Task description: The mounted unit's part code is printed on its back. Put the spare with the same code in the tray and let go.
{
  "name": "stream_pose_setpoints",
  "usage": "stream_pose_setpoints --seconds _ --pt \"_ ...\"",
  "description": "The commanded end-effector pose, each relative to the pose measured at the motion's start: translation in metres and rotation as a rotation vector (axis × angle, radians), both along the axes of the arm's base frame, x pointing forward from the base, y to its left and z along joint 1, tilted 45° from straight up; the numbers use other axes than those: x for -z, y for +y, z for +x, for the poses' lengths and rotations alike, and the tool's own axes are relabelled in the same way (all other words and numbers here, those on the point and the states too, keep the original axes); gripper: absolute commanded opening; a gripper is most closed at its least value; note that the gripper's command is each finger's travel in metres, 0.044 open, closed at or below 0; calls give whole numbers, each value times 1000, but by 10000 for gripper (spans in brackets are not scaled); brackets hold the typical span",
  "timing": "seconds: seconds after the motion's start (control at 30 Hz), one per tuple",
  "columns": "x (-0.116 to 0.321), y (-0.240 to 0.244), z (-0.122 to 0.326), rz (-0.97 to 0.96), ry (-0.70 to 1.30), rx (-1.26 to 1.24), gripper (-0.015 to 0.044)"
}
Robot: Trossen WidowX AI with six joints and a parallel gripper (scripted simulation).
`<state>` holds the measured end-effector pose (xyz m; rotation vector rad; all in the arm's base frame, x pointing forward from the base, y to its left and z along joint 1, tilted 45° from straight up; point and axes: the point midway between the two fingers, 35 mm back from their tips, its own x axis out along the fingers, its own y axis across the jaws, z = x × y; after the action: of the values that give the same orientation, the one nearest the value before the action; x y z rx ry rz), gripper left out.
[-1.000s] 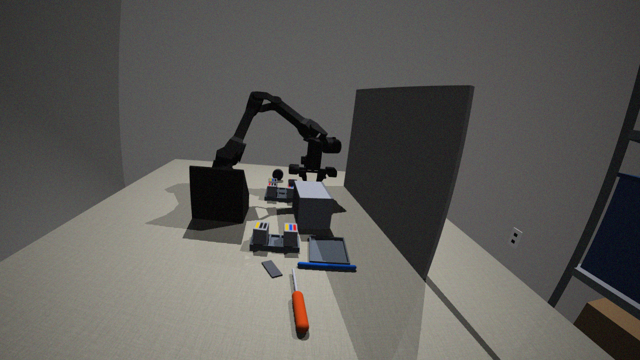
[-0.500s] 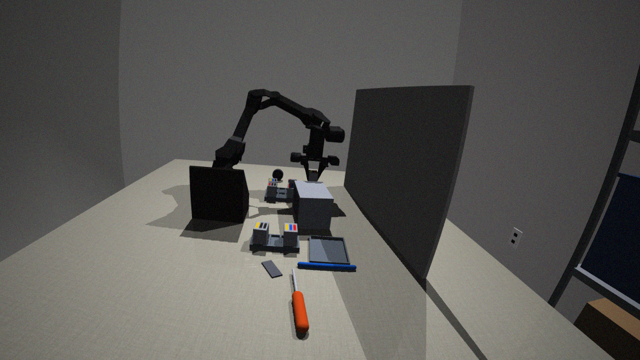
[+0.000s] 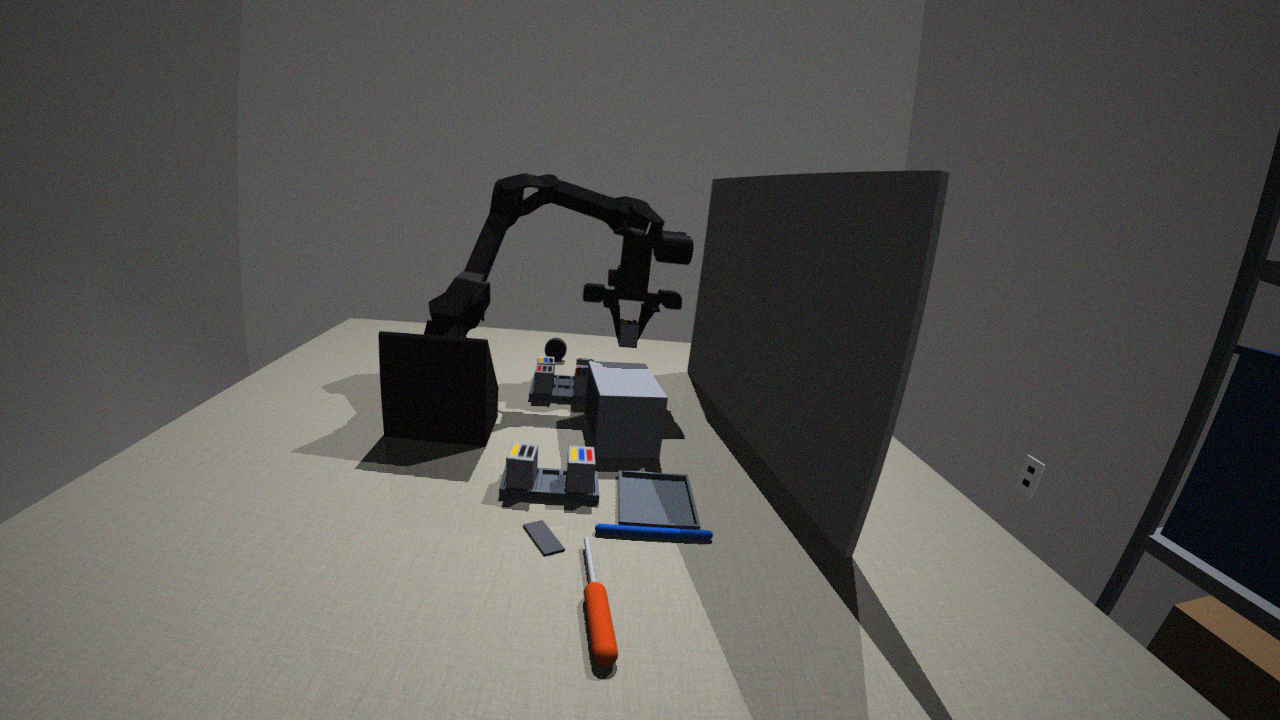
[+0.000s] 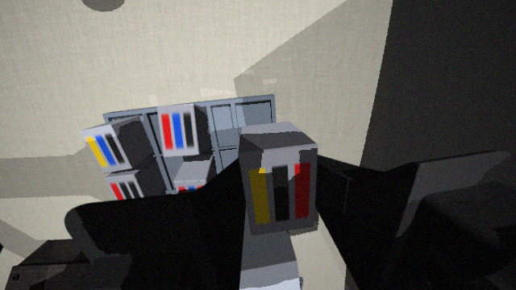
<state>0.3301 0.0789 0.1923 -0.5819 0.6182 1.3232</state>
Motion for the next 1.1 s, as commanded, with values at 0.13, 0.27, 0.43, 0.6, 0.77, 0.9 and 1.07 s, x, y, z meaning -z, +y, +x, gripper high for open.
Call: stream_pose_setpoints --seconds 0.13,0.27,0.43,0.6,0.77,0.9,1.07 --pt "-26 -22 -1 1 -5 -1 0" --pt "-38 -33 -3 2 -4 -4 0" --pt "-46 -39 -5 4 -3 -5 0" --pt "-32 -58 7 -10 -4 0 0" --pt "-10 -86 21 -28 -2 6 0" --pt "13 -114 30 -41 8 38 0" --pt "30 -134 35 -49 14 54 0"
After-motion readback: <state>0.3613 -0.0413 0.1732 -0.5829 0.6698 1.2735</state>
